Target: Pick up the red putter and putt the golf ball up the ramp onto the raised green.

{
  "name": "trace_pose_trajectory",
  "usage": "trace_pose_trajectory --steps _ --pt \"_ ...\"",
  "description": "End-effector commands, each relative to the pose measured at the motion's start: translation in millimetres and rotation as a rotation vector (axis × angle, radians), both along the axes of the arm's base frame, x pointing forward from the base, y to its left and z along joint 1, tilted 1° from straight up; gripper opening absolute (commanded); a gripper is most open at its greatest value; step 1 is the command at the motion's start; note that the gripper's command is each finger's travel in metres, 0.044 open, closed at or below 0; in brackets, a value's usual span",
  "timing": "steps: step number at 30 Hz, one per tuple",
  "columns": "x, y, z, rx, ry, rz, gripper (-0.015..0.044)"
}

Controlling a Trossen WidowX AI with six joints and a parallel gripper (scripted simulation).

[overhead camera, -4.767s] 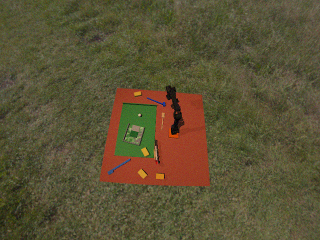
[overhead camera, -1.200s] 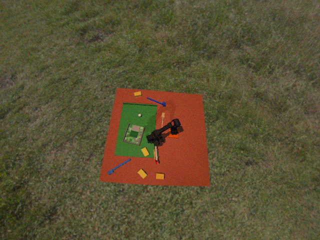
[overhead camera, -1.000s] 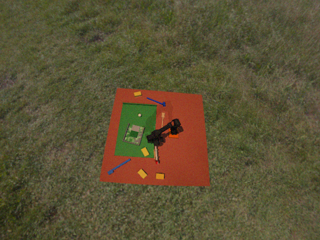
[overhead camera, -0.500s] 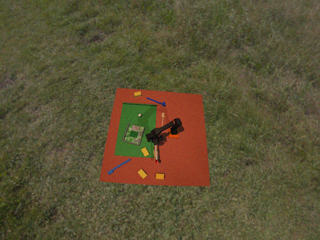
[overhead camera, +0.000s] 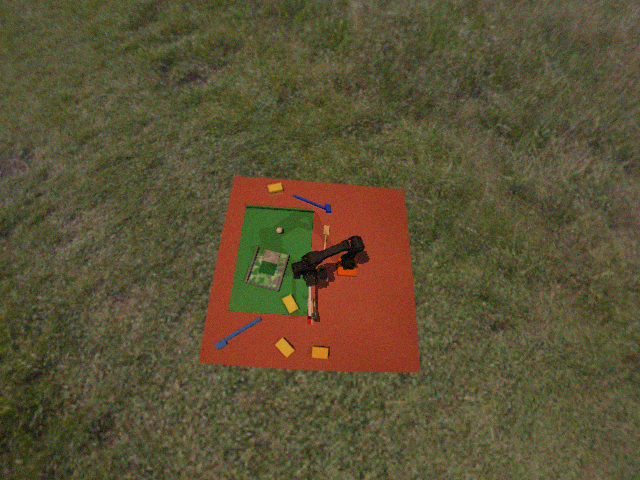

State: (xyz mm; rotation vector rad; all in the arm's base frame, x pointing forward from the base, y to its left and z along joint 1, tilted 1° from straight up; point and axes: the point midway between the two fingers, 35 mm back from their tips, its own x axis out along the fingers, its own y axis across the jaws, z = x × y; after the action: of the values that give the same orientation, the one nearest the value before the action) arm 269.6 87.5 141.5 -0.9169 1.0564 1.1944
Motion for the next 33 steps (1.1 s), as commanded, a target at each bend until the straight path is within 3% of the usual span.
trace_pose_trajectory --steps 1,17,33 --pt "9 -20 3 -0.010 0.008 -0.109 0.0000" --pt "28 -109 7 -0.057 0.064 -0.546 0.0000" --pt "18 -203 11 -0.095 0.126 -0.981 0.0000"
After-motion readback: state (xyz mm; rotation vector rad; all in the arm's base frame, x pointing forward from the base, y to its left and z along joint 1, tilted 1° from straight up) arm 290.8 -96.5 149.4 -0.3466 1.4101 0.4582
